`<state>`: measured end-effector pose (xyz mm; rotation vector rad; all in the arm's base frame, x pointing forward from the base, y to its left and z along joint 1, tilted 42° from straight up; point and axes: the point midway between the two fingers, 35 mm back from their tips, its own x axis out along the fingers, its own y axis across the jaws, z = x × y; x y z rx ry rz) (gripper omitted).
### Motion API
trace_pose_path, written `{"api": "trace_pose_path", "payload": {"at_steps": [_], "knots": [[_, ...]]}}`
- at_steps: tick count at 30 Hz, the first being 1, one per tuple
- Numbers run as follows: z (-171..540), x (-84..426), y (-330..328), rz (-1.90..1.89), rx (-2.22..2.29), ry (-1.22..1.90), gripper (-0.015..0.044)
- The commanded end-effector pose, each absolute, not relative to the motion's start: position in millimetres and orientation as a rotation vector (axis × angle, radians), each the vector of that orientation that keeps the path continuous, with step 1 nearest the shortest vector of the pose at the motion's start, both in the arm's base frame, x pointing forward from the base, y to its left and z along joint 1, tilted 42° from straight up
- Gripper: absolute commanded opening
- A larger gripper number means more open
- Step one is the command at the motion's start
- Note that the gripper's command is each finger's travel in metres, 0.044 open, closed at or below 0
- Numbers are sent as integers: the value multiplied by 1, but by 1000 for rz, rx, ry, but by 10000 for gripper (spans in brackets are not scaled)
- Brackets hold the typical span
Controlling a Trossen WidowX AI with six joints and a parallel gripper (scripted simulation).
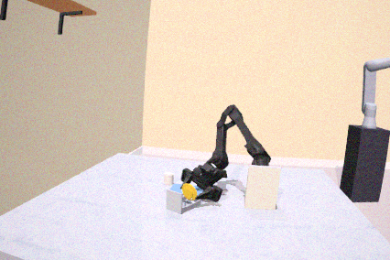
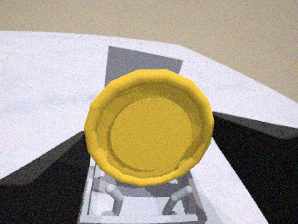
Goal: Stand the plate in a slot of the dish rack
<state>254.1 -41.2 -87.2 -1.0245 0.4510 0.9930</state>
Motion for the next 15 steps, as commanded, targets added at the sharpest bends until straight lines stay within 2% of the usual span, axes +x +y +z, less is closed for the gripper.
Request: {"api": "trace_pose_path", "payload": {"at_steps": [1,14,15], "knots": [[-87,254,-41,993,-1024,451,52],[-87,254,-41,993,-1024,451,394],[-87,254,-41,993,-1024,451,400]]}}
